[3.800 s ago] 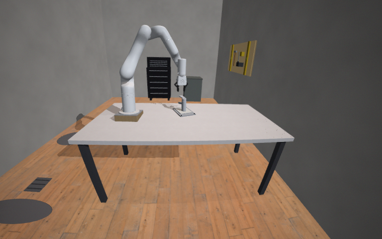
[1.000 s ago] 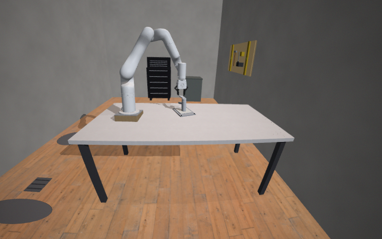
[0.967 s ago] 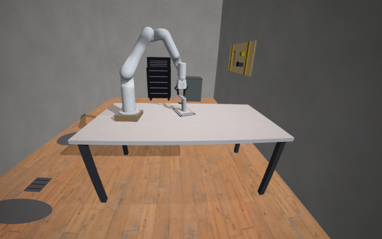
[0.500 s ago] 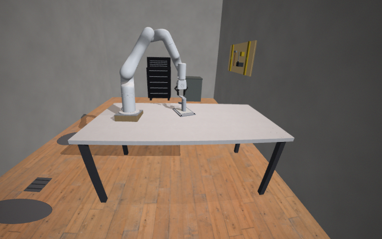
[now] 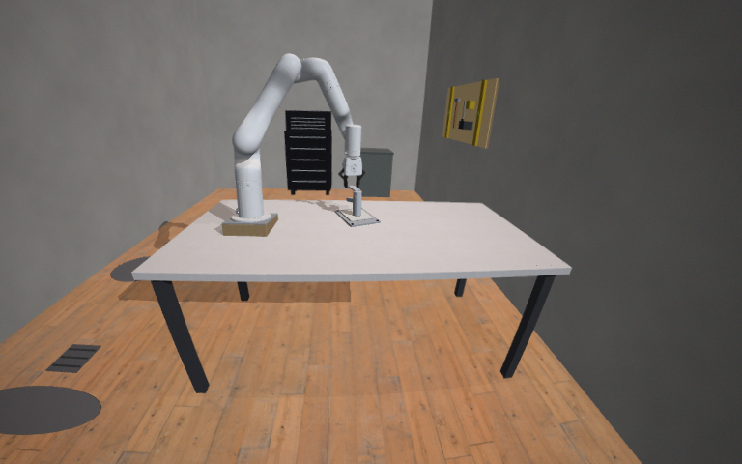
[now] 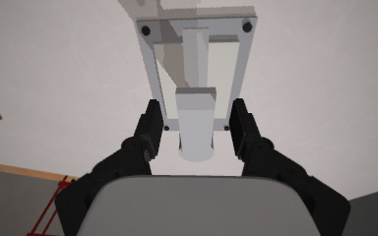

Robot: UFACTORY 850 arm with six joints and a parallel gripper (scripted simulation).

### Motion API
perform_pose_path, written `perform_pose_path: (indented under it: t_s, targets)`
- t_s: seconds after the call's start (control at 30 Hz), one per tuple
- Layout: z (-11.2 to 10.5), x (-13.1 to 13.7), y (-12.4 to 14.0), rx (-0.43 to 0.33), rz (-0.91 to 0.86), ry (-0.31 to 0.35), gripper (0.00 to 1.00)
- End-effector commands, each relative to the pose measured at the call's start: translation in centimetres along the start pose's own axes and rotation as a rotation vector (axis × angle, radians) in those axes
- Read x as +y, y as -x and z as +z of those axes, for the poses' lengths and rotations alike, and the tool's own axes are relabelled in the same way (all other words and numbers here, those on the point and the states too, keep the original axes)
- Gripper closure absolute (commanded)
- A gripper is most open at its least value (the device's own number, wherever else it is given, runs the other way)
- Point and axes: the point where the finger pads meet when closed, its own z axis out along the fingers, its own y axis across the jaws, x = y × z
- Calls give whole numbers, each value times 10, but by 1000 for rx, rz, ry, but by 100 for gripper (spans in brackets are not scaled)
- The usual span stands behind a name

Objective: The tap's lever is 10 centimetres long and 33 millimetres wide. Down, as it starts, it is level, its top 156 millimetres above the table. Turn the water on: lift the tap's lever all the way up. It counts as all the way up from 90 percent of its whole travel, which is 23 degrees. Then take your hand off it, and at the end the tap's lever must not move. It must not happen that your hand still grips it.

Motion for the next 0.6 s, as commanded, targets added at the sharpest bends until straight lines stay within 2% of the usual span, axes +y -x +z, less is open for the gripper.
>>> perform_pose_path:
  t_s: [0.0,0.57]
  targets:
    - [5,1,0,0,0,2,28]
    - [18,1,0,0,0,2,28]
